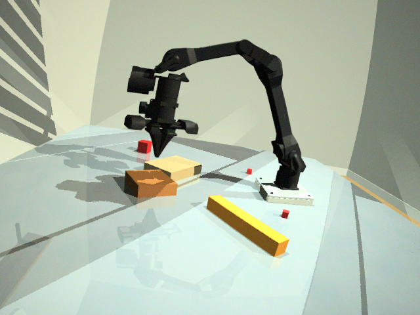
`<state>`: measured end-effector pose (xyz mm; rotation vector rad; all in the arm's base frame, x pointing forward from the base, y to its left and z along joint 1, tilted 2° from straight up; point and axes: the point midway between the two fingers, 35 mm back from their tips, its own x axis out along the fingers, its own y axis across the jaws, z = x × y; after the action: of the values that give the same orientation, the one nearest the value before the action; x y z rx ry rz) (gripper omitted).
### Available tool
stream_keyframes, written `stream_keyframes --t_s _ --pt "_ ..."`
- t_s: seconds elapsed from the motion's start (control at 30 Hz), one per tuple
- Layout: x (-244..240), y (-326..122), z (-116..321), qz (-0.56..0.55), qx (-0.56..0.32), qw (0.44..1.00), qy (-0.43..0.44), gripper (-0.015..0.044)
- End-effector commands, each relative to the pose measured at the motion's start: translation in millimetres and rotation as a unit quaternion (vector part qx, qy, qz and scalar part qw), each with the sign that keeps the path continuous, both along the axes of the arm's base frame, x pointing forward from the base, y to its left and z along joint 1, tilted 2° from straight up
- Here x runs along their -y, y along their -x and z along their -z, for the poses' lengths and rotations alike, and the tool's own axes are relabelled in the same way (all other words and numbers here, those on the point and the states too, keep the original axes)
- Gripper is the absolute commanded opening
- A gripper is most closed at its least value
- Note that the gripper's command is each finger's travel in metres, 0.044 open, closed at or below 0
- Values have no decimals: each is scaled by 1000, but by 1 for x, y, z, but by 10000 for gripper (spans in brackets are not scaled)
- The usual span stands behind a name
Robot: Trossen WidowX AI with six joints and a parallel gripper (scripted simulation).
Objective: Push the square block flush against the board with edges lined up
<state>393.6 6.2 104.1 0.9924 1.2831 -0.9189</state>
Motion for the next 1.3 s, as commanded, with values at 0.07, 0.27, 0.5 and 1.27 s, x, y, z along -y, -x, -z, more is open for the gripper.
stream_keyframes --t_s 0.07,0.27,0.5,1.27 --pt "31 -38 8 -30 -6 1000 2 0" --pt "35 -45 36 -33 -6 999 2 0" --pt "35 -46 63 -33 -7 999 2 0" --pt "16 -40 64 -34 -7 999 1 0"
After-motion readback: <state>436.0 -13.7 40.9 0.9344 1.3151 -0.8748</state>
